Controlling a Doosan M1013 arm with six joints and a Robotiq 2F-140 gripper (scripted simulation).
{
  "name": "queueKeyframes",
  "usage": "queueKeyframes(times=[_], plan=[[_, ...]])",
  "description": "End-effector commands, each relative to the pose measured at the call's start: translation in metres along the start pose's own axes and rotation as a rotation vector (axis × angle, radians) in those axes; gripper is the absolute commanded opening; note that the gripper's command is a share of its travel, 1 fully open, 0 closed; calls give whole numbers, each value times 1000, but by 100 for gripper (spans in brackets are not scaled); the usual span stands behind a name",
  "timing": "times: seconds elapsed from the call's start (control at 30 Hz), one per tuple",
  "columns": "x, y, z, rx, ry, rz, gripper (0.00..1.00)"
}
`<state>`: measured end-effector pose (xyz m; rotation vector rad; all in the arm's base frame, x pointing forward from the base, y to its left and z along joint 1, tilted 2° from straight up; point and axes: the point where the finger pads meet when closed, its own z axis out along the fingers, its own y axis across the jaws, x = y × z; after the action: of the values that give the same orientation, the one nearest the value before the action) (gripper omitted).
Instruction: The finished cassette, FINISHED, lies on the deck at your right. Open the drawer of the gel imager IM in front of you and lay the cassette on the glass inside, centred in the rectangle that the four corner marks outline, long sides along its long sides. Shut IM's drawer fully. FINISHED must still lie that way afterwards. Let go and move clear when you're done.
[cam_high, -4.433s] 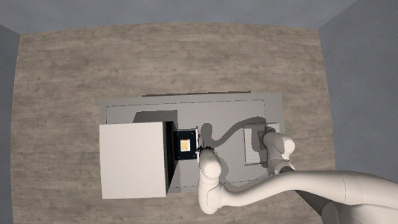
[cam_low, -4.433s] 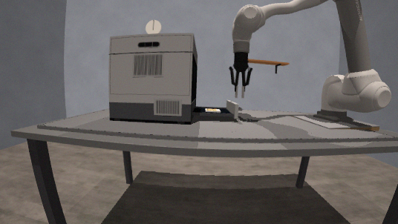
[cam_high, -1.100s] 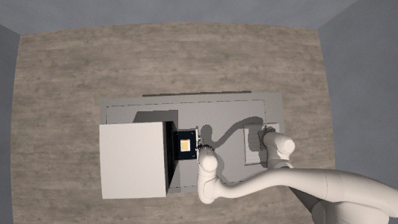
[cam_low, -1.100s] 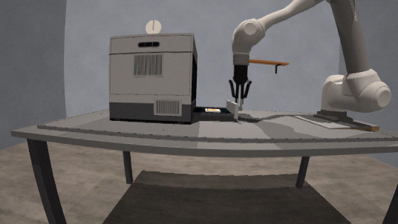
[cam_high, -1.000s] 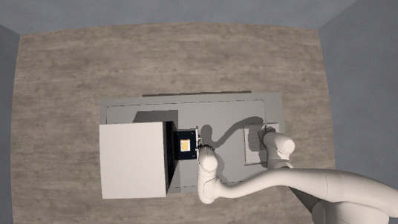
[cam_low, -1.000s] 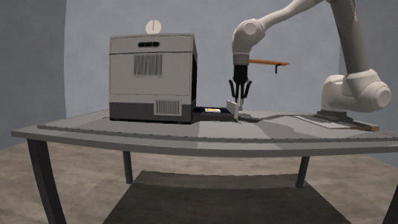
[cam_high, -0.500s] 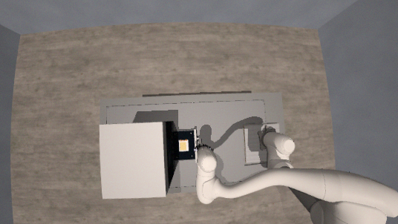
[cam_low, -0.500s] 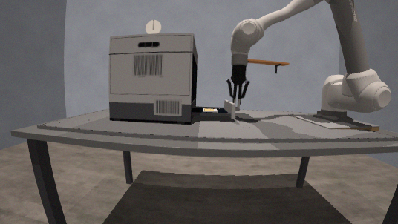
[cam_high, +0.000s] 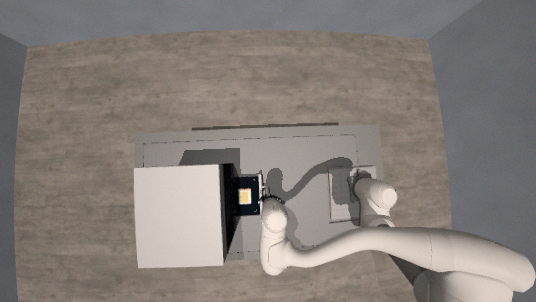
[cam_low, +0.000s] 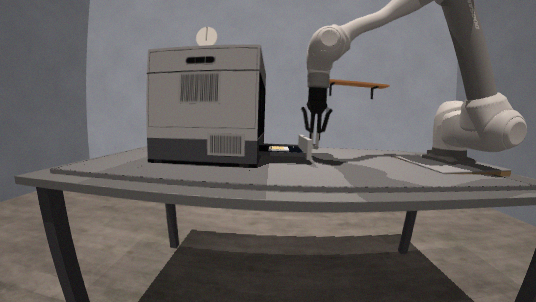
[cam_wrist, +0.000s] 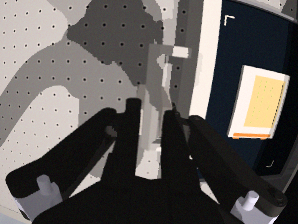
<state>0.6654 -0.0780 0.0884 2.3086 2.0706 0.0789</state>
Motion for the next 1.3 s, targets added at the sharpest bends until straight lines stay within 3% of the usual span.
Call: queueKeyframes(times=[0.0,1.27], plan=[[0,3,0,0,0,0,10],[0,47,1,-22,0,0,10]])
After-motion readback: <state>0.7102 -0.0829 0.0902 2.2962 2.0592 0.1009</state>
